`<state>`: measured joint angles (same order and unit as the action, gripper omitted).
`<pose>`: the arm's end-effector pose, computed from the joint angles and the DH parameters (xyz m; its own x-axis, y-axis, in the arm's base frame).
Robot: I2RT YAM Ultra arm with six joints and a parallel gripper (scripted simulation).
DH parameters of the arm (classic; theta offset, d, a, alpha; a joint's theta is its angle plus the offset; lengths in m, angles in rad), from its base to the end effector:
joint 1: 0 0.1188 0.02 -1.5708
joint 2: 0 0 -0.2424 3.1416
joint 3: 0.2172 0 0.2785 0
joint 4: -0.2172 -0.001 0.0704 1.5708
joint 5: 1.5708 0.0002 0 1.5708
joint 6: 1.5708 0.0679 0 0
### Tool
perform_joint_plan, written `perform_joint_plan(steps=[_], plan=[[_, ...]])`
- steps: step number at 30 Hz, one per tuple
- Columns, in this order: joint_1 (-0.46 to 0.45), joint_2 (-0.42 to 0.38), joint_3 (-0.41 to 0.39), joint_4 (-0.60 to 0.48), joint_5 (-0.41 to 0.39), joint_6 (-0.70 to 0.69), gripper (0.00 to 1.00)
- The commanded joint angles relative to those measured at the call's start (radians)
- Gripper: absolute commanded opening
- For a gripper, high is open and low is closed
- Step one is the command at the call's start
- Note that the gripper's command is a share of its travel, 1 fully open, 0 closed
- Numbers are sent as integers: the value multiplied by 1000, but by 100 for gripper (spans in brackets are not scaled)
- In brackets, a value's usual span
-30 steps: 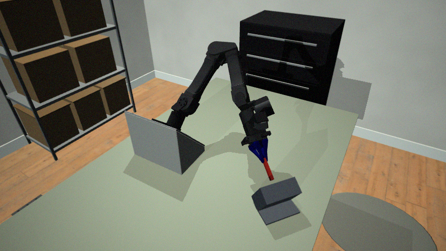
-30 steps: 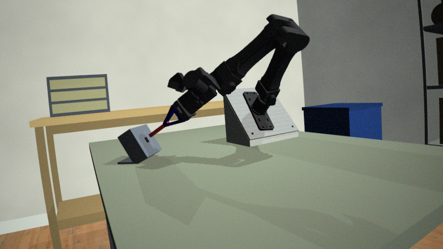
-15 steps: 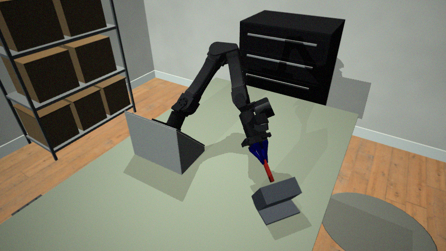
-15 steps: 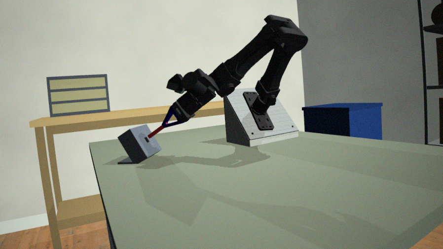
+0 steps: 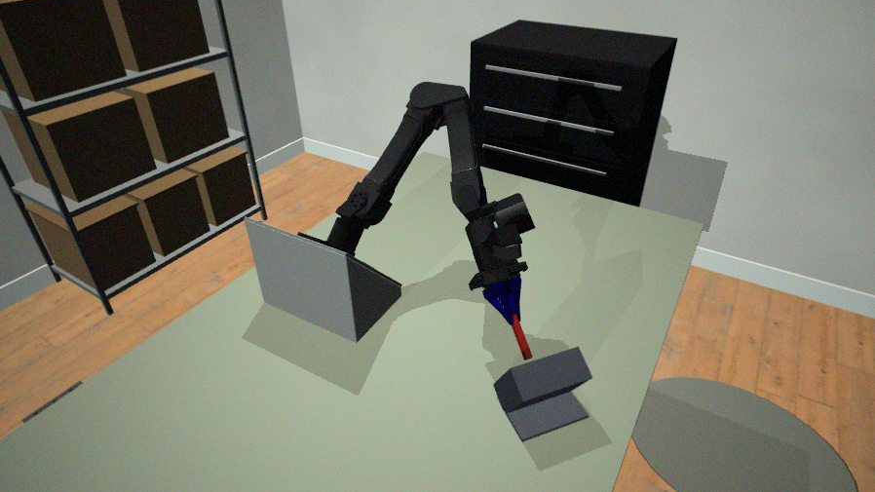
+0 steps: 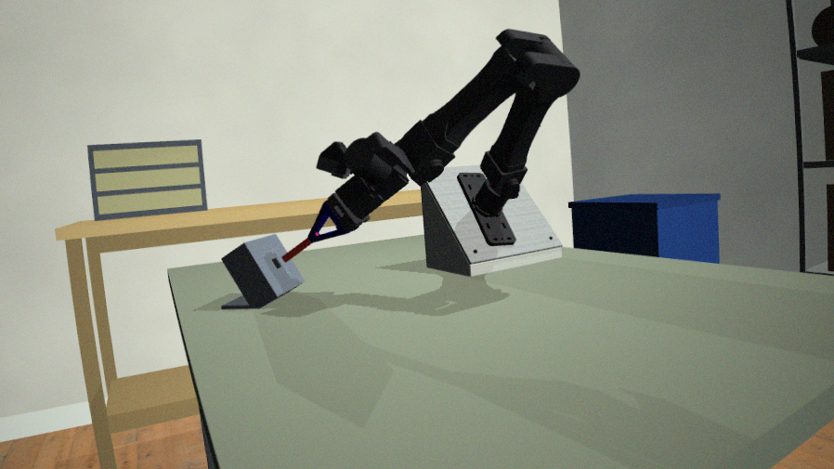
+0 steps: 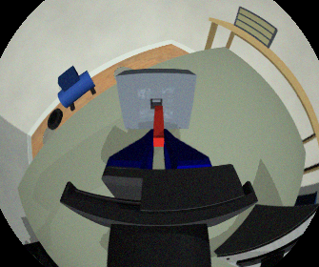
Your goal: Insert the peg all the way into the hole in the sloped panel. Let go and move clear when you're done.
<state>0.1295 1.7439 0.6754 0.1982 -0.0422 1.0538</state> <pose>0.3309 0.0470 0.0423 -0.5103 0.8094 -0.2906 0.5819 0.5738 0.5763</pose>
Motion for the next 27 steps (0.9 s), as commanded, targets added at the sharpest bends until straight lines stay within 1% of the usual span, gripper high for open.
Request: perform_joint_plan(steps=[1, 11, 22, 23, 27], plan=[[-7, -22, -1, 25, 31, 7, 0], [-8, -7, 19, 20, 31, 6, 0], [-10, 32, 37, 41, 30, 5, 0], [1, 22, 1, 14, 4, 2, 0], [6, 16, -12, 37, 17, 9, 0]])
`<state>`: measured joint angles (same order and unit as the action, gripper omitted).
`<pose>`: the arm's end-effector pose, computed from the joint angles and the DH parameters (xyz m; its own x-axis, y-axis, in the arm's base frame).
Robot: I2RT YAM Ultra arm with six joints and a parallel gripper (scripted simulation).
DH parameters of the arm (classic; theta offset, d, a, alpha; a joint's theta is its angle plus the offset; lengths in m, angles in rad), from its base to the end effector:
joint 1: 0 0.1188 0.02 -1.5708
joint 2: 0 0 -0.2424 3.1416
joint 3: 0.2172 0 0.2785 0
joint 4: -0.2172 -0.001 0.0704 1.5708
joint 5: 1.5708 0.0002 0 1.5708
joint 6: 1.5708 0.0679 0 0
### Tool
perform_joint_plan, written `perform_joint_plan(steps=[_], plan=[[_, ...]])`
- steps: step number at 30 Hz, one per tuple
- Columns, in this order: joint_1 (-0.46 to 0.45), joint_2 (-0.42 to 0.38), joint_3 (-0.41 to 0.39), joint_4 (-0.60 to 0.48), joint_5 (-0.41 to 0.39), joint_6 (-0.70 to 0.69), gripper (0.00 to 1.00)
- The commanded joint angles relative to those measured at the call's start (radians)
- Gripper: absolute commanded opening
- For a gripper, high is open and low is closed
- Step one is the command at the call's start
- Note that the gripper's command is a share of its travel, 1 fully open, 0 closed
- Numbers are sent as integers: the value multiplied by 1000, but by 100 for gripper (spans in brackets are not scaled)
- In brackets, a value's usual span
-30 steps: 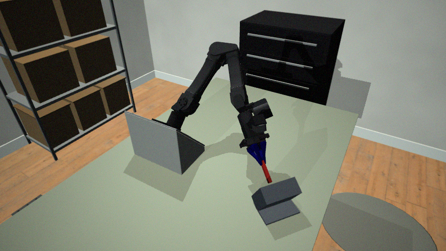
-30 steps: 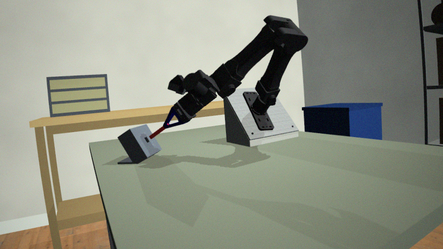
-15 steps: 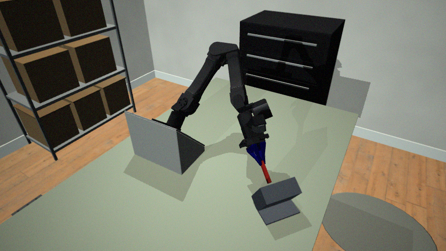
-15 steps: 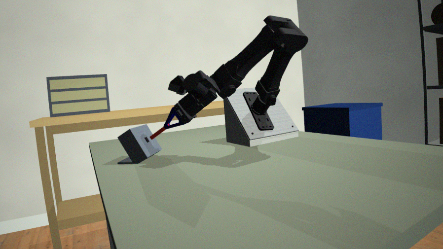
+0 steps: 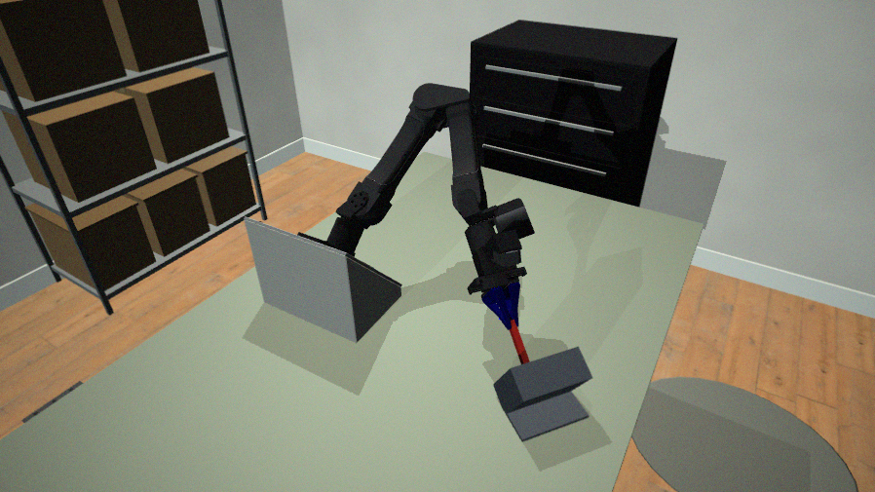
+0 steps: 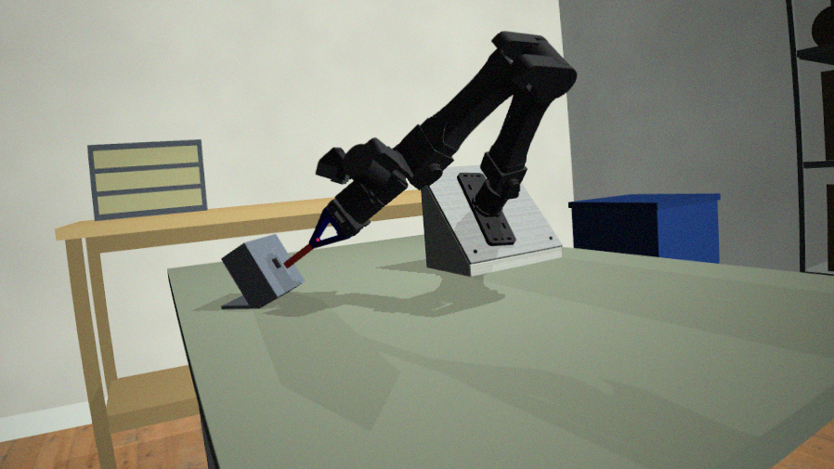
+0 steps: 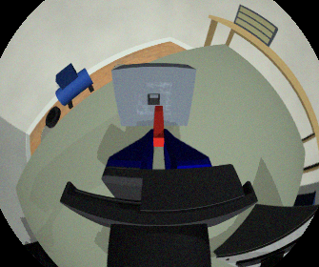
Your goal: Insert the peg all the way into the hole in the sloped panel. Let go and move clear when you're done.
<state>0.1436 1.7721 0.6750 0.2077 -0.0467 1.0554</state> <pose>0.3288 0.0518 0.0342 -0.5286 0.8018 -0.2789 0.5840 0.5819 0.5659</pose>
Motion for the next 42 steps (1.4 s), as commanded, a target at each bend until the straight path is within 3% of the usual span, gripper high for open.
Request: perform_joint_plan(steps=[1, 27, 42], plan=[[-6, -16, -18, 36, 26, 10, 0], [-41, -121, -60, 2, 22, -10, 0], [-43, -69, -43, 38, 22, -11, 0]])
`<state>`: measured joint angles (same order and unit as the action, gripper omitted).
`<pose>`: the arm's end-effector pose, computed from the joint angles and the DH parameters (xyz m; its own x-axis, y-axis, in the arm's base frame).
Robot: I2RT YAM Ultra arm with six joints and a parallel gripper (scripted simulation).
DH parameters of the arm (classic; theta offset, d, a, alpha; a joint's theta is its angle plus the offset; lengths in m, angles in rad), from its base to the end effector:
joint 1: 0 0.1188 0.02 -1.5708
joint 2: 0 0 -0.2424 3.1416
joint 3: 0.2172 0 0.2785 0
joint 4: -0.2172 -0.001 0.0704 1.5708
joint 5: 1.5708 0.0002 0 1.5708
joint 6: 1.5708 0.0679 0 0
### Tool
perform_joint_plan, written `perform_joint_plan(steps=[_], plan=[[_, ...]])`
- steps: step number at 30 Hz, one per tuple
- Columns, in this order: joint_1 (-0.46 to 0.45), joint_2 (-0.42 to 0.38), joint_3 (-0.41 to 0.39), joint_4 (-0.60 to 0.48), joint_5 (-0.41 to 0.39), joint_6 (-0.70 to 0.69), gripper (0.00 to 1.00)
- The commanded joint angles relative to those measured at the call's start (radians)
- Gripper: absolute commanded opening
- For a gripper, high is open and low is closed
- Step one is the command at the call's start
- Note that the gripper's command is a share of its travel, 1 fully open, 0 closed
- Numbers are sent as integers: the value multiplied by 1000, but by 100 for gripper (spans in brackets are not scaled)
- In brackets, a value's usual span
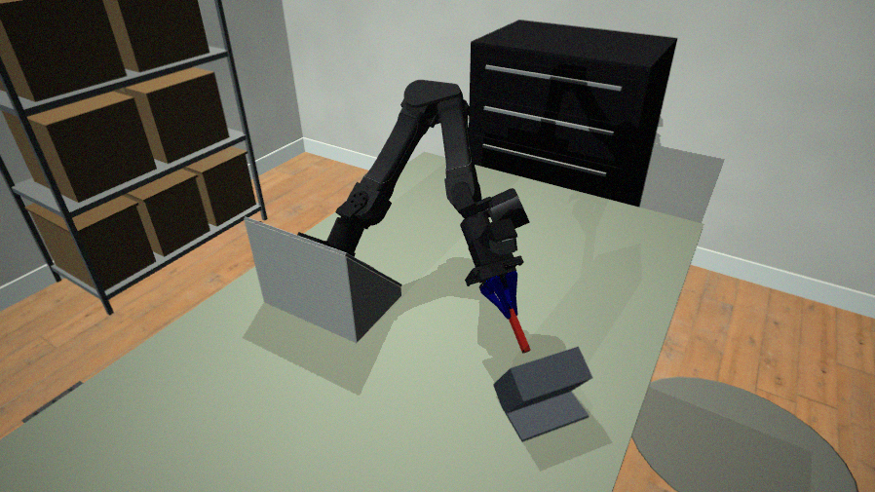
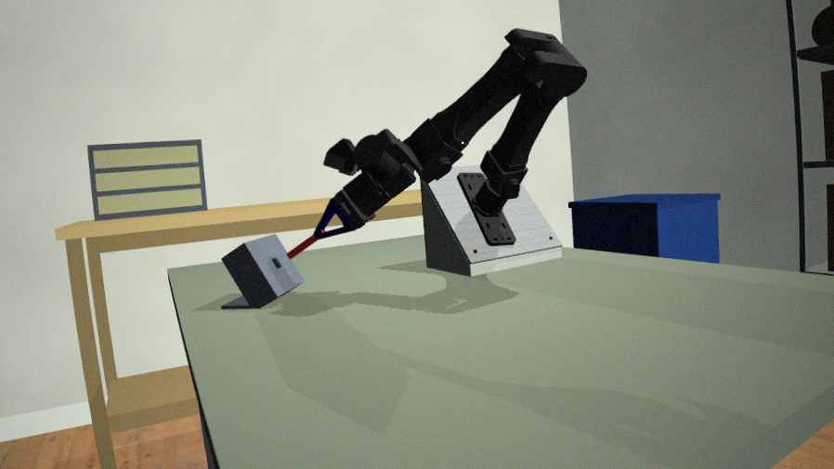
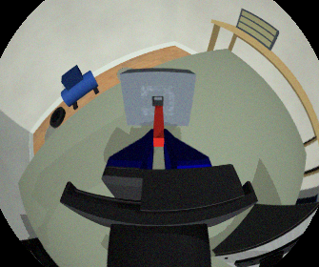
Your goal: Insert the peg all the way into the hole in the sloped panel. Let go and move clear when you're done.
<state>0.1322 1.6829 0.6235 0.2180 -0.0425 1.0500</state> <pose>0.3212 0.0466 0.0487 -0.5063 0.8069 -0.3041 0.5616 0.5762 0.5938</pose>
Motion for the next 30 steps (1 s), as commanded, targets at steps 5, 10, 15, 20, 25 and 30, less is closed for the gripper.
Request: perform_joint_plan(steps=[5, 10, 15, 20, 25, 30], plan=[[-32, 31, 16, 31, 17, -6, 0], [-32, 10, 22, 4, 18, -6, 0], [-31, -13, 29, -24, 18, -6, 0], [-31, -32, 34, -48, 18, -6, 0], [-31, -43, 49, -73, 18, -6, 0], [-32, -37, 71, -90, 18, -6, 0]])
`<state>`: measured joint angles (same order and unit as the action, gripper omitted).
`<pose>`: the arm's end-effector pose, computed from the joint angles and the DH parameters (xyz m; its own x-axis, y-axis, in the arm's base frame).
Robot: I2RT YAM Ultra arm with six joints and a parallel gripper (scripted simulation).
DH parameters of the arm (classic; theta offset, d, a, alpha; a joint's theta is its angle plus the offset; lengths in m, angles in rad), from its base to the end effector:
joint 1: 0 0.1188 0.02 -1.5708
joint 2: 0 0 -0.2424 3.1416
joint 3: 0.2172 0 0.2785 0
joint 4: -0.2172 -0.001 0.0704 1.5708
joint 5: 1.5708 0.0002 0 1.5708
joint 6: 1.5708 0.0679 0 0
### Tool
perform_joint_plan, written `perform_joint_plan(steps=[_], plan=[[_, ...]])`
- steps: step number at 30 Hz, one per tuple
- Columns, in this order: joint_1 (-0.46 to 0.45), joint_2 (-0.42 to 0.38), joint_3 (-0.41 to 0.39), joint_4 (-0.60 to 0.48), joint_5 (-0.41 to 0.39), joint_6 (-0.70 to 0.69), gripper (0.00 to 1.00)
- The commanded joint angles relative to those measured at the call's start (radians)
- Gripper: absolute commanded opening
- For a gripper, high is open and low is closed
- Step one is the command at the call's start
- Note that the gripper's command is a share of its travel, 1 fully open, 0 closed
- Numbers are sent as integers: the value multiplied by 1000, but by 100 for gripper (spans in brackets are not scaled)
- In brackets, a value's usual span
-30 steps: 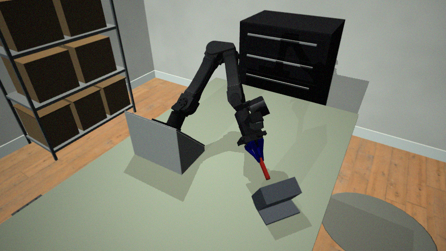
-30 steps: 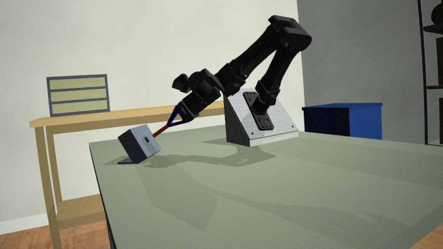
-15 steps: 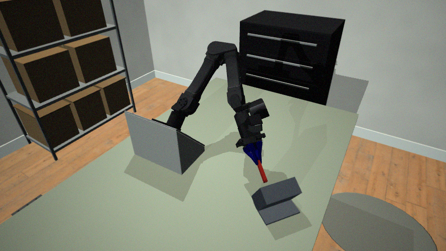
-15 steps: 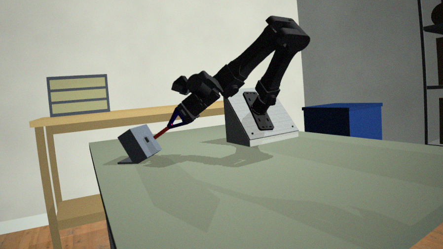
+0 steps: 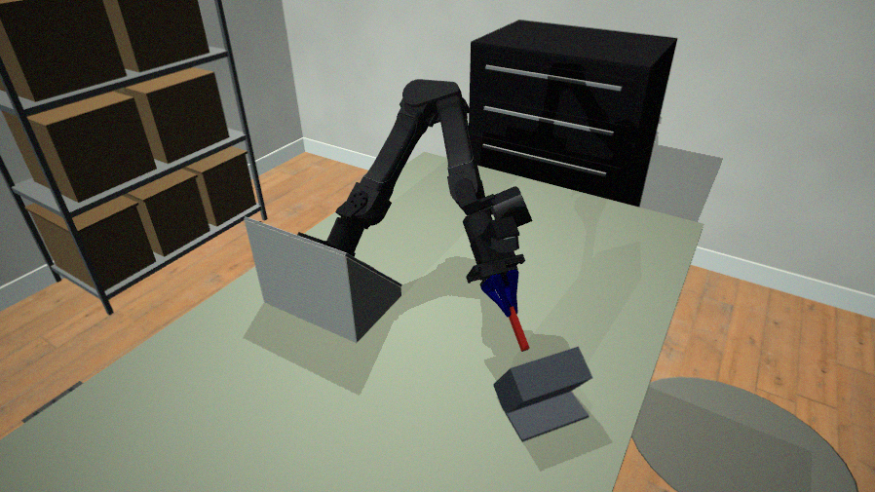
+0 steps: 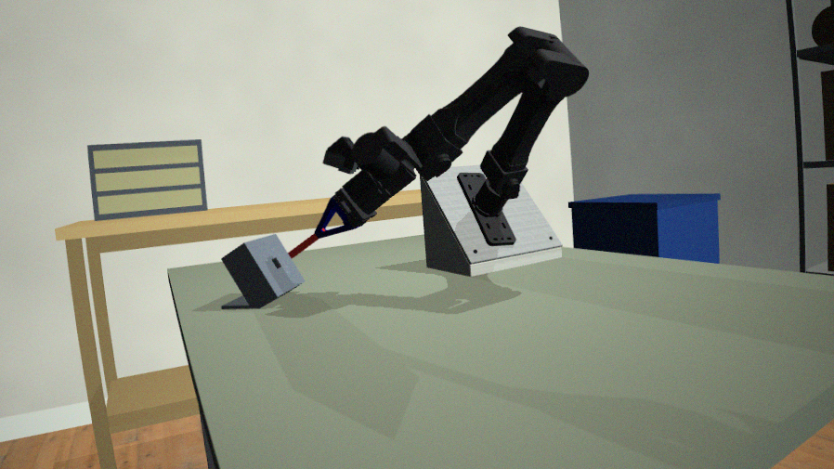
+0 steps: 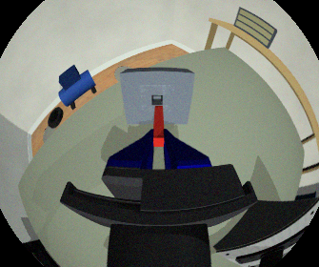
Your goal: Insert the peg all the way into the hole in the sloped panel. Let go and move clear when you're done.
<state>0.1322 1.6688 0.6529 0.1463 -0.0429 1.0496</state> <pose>0.3237 0.0470 0.0548 -0.5151 0.8056 -0.2928 0.5776 0.5786 0.5758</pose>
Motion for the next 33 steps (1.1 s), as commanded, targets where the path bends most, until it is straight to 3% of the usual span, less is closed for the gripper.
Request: perform_joint_plan(steps=[1, 16, 25, 33], plan=[[-32, -17, 44, -15, 18, -6, 0], [-34, 50, 60, 34, 17, -8, 0], [-36, 55, 82, 19, 16, -9, 0], [-35, 53, 52, 45, 16, -8, 0]])
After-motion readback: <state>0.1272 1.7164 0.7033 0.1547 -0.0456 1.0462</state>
